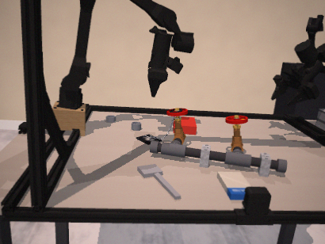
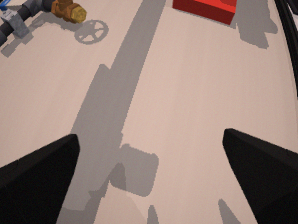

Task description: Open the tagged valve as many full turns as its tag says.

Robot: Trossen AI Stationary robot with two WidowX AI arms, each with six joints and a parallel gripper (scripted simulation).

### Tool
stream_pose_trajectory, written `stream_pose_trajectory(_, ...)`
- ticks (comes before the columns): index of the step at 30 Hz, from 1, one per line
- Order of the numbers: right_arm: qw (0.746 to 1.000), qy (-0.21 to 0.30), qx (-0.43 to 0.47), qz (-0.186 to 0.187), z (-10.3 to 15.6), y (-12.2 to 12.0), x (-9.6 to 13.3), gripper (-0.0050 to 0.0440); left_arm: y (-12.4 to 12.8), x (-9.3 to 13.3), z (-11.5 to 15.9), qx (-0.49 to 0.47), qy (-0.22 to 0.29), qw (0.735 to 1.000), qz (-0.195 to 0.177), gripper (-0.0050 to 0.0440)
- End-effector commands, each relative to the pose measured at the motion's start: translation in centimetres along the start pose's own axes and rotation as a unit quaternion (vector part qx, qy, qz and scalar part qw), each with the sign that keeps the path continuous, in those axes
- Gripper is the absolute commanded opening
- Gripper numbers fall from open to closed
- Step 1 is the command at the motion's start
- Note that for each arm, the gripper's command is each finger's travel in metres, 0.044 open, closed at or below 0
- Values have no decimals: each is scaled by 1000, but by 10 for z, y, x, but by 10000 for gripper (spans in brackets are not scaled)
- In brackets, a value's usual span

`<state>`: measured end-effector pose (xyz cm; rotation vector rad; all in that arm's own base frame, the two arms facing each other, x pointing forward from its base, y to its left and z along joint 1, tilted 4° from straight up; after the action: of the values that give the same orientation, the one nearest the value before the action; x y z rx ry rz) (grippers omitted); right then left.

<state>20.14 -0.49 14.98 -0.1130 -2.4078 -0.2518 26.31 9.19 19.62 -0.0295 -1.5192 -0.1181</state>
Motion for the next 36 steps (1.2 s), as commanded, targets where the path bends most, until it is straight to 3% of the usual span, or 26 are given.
stream_pose_trajectory(1, 1000, 0, 0, 0, 0, 0, 0, 400, 0, 0, 0, 0, 0, 1000, 0, 400)
stream_pose_trajectory(17, 1000, 0, 0, 0, 0, 0, 0, 400, 0, 0, 0, 0, 0, 1000, 0, 400)
stream_pose_trajectory(20, 1000, 0, 0, 0, 0, 0, 0, 400, -17, 11, -12, -91, -21, 996, -8, 400)
stream_pose_trajectory(25, 1000, 0, 0, 0, 0, 0, 0, 400, -76, 46, -39, -288, -67, 955, -29, 400)
stream_pose_trajectory(31, 1000, 0, 0, 0, 0, 0, 0, 400, -124, 72, -44, -500, -114, 857, -56, 400)
stream_pose_trajectory(32, 1000, 0, 0, 0, 0, 0, 0, 400, -130, 76, -44, -531, -120, 837, -61, 400)
stream_pose_trajectory(34, 1000, 0, 0, 0, 0, 0, 0, 400, -130, 76, -44, -531, -120, 837, -61, 400)
stream_pose_trajectory(35, 1000, 0, 0, 0, 0, 0, 0, 400, -133, 78, -43, -564, -129, 813, -67, 400)
stream_pose_trajectory(36, 1000, 0, 0, 0, 0, 0, 0, 400, -134, 78, -43, -567, -130, 811, -67, 400)
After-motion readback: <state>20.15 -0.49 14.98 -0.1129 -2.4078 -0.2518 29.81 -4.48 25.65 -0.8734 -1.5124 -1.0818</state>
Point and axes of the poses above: on each arm, the point midway between the two fingers, 35 mm back from their tips, its own x axis back along the fingers, its own y axis across the jaws, z = x × y, the point moved 10 cm from there along x, back along the fingers, and after that the axes turned 13 degrees about -x, right-handed, at the moved point
